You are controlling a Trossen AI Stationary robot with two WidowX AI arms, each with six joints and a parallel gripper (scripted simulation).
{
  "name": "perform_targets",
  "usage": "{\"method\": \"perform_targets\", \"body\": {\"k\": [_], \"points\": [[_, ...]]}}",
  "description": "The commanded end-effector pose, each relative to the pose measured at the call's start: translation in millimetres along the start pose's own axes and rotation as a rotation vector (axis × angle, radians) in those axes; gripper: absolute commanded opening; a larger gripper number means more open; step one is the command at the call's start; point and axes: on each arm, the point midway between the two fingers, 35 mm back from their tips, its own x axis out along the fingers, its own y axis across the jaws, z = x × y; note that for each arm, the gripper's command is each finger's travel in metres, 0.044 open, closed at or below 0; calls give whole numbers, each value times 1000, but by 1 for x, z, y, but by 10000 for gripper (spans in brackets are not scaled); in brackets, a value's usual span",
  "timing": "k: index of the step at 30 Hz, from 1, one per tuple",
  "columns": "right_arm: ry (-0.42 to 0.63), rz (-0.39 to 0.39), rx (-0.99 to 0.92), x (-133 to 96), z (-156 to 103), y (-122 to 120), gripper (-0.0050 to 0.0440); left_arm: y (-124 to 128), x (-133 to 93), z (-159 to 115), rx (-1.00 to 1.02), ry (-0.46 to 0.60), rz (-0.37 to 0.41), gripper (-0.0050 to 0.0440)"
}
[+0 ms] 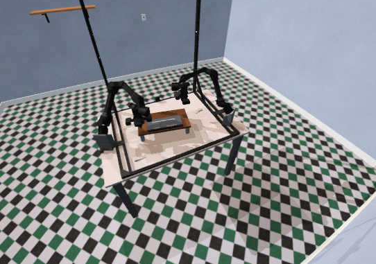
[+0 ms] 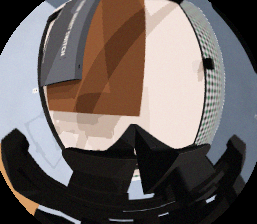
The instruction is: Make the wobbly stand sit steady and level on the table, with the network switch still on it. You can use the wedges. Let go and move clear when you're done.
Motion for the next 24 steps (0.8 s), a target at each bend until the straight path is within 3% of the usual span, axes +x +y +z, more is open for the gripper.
{"method": "perform_targets", "body": {"k": [1,9,14,20,24], "points": [[6,-12,-4,-7,-1,-1,0,0,0,0,0,0,0,0],[6,-12,-4,-7,-1,-1,0,0,0,0,0,0,0,0],[-186,112,-274,-34,13,45,0,0,0,0,0,0,0,0],[-430,252,-566,-85,14,104,0,0,0,0,0,0,0,0],[-442,259,-580,-85,14,104,0,0,0,0,0,0,0,0]]}}
